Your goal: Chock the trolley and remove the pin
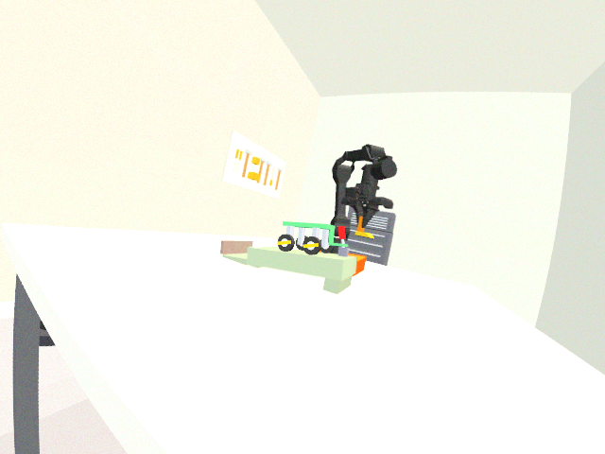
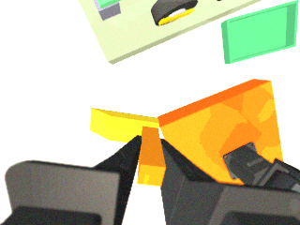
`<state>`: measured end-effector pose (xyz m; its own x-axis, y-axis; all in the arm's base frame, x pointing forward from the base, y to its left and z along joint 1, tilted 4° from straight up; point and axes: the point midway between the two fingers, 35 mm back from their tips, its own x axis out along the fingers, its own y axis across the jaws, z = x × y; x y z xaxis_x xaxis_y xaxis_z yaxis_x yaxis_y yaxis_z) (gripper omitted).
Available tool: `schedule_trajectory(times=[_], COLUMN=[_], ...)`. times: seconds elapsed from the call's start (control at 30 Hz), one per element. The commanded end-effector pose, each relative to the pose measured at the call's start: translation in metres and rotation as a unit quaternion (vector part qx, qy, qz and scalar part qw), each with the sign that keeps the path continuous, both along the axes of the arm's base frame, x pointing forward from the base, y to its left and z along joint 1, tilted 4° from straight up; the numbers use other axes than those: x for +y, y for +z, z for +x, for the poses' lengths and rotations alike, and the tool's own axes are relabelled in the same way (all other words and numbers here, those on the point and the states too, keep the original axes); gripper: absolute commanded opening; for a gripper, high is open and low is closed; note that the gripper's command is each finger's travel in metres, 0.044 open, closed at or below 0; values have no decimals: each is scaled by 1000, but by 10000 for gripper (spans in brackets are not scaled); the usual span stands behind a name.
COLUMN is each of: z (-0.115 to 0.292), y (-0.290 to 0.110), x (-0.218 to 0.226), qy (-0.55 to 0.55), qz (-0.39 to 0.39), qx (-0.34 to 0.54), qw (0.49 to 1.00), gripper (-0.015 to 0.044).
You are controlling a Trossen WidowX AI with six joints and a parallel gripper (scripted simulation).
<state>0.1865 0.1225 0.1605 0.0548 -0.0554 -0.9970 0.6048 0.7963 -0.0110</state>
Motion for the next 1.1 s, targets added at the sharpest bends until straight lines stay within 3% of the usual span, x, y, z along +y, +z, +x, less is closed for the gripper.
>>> schedule_trajectory(times=[0.0, 0.43, 0.67, 1.07], z=[0, 0, 0, 12], y=[-1, -1, -1, -1], x=[1, 1, -1, -43], qy=[58, 262, 265, 276], qz=[-2, -13, -13, -15], qx=[7, 18, 18, 18], qw=[998, 965, 964, 961], gripper=[0, 0, 0, 0])
